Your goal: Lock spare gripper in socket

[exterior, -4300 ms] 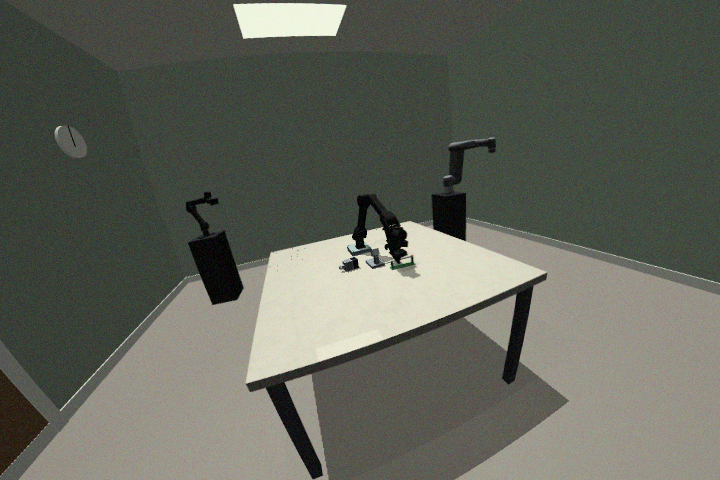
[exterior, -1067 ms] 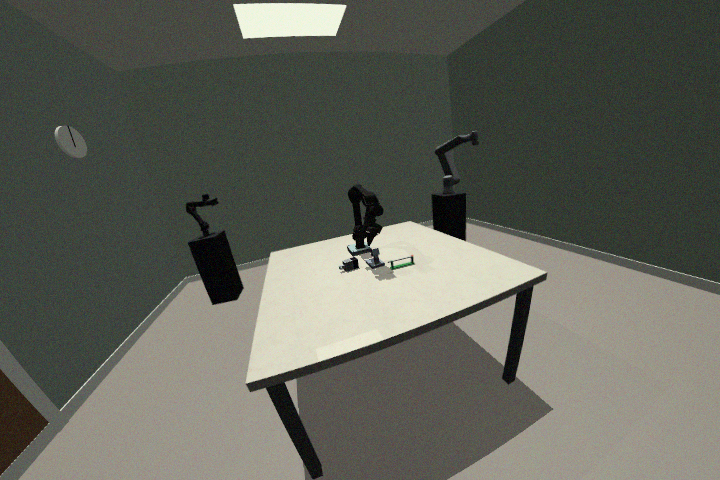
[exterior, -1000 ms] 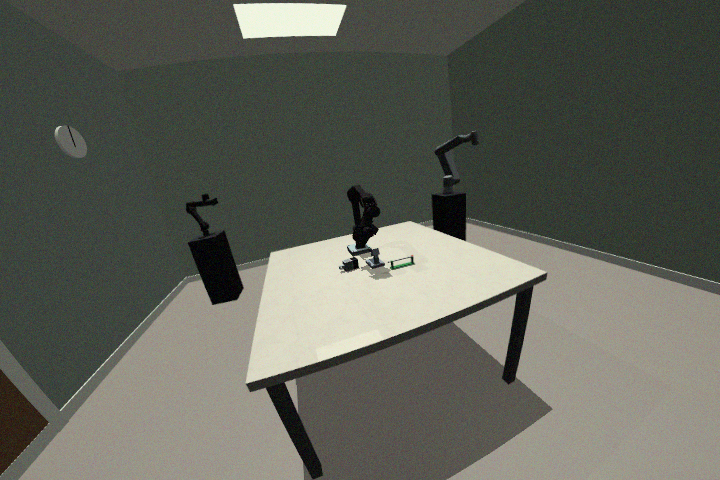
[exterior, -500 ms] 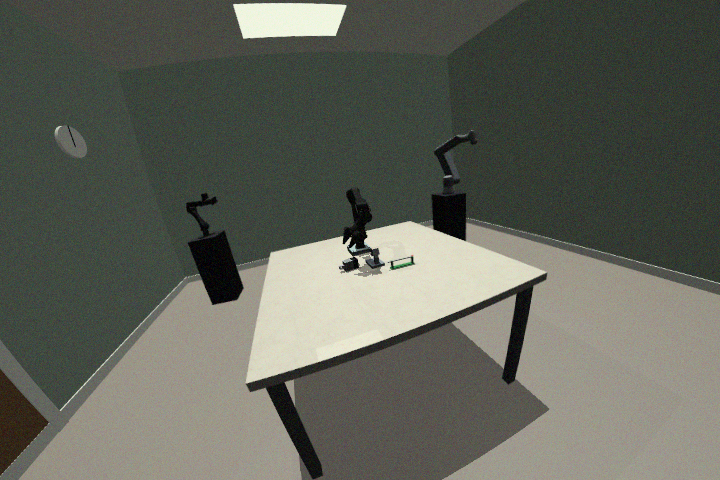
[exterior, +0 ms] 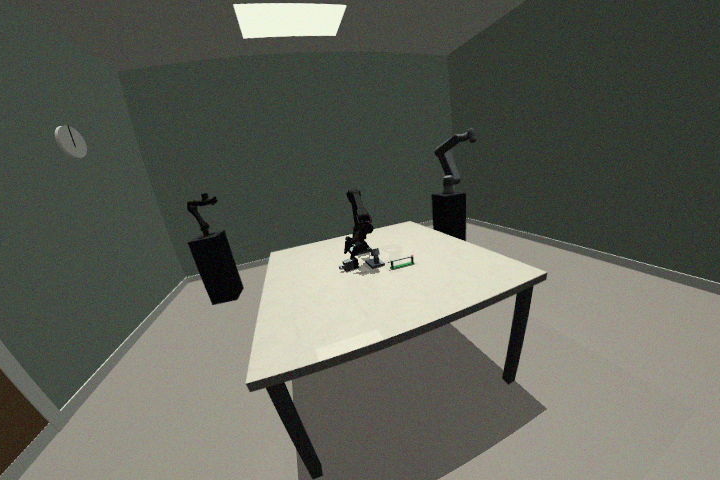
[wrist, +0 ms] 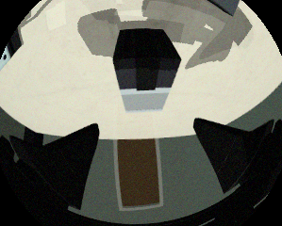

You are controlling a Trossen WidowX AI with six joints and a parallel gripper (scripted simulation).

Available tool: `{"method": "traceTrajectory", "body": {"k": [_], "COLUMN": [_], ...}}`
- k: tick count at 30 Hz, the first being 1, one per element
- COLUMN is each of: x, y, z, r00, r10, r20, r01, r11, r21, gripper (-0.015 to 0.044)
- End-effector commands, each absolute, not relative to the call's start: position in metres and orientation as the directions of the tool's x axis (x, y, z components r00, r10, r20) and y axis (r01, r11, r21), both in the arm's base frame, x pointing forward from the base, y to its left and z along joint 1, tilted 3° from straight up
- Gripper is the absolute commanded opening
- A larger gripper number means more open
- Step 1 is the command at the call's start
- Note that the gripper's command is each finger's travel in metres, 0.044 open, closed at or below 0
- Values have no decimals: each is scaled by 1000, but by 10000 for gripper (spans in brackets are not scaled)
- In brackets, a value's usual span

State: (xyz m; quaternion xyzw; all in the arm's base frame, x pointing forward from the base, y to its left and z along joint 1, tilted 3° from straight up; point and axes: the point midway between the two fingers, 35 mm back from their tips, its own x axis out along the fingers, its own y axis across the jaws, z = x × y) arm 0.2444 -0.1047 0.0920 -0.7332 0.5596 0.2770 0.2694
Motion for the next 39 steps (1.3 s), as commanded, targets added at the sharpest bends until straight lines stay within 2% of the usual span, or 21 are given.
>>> {"method": "traceTrajectory", "body": {"k": [1, 39], "x": [245, 249], "y": [-105, -104], "z": [84, 27], "r00": [213, 213], "r10": [-673, -673], "r20": [-708, -708], "r01": [-971, -971], "r11": [-228, -228], "r21": [-76, -75], "gripper": [440, 440]}}
